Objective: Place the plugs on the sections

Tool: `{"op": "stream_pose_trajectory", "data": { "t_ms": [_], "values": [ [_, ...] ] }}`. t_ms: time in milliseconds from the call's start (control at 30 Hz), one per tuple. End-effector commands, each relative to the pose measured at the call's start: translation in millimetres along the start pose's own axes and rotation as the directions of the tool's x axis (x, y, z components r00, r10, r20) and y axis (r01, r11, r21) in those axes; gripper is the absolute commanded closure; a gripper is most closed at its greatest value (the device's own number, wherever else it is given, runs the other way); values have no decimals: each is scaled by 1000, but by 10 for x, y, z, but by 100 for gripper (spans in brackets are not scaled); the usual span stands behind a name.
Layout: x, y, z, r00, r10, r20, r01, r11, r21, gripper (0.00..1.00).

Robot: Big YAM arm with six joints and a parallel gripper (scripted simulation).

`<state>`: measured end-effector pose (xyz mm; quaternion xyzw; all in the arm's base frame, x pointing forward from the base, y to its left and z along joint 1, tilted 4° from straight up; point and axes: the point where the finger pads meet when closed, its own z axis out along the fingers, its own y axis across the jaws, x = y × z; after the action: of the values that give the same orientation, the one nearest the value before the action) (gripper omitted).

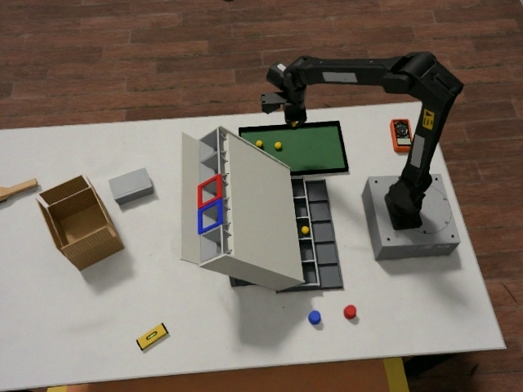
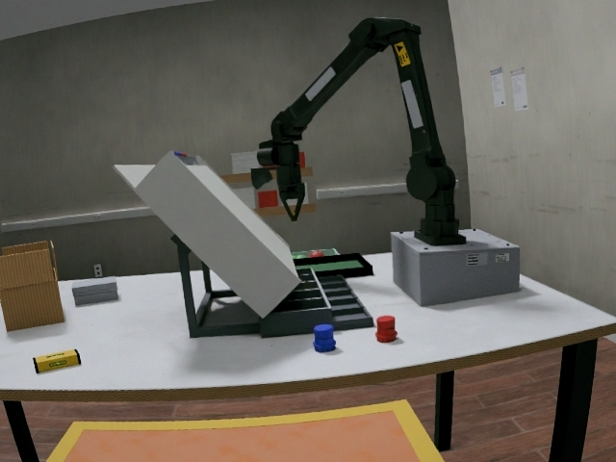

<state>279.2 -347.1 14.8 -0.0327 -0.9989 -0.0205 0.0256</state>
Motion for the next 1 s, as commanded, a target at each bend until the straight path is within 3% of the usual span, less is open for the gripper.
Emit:
{"op": "stream_pose_trajectory", "data": {
  "t_ms": [0,967],
  "values": [
    [-81,-91,-33,1000,5,-2,-5,1000,0,100],
    [-92,-93,-38,1000,-1,-19,1,1000,-21,100]
  ]
}}
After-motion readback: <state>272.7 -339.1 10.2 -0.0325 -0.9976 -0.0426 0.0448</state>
